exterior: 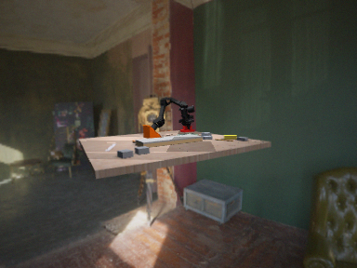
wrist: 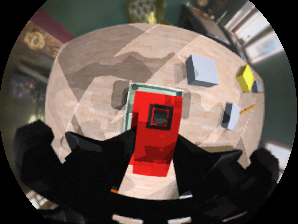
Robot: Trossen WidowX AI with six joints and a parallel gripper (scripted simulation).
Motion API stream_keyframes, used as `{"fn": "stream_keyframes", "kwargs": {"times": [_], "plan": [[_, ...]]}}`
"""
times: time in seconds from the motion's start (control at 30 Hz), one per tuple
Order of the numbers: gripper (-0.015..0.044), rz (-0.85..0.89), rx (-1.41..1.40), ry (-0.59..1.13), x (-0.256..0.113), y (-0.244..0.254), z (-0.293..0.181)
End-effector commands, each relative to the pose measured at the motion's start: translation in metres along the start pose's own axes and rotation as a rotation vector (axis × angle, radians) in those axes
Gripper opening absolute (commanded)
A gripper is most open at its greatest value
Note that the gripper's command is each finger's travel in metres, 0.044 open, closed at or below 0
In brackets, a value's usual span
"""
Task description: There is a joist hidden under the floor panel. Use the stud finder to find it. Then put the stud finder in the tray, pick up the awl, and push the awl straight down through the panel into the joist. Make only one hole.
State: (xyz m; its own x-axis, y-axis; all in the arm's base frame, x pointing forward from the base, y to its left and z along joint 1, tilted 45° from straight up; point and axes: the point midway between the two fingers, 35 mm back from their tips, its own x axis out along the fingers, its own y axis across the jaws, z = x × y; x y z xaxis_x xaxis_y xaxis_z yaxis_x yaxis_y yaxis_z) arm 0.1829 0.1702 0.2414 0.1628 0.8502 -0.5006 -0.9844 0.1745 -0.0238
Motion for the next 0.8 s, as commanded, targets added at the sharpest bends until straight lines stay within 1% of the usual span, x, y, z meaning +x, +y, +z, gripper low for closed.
{"fn": "stream_keyframes", "kwargs": {"times": [0.0, 0.77], "plan": [[0.0000, -0.004, 0.004, -0.003, 0.005, 0.000, -0.001], [0.0000, -0.007, 0.008, -0.019, 0.031, 0.003, -0.005]]}}
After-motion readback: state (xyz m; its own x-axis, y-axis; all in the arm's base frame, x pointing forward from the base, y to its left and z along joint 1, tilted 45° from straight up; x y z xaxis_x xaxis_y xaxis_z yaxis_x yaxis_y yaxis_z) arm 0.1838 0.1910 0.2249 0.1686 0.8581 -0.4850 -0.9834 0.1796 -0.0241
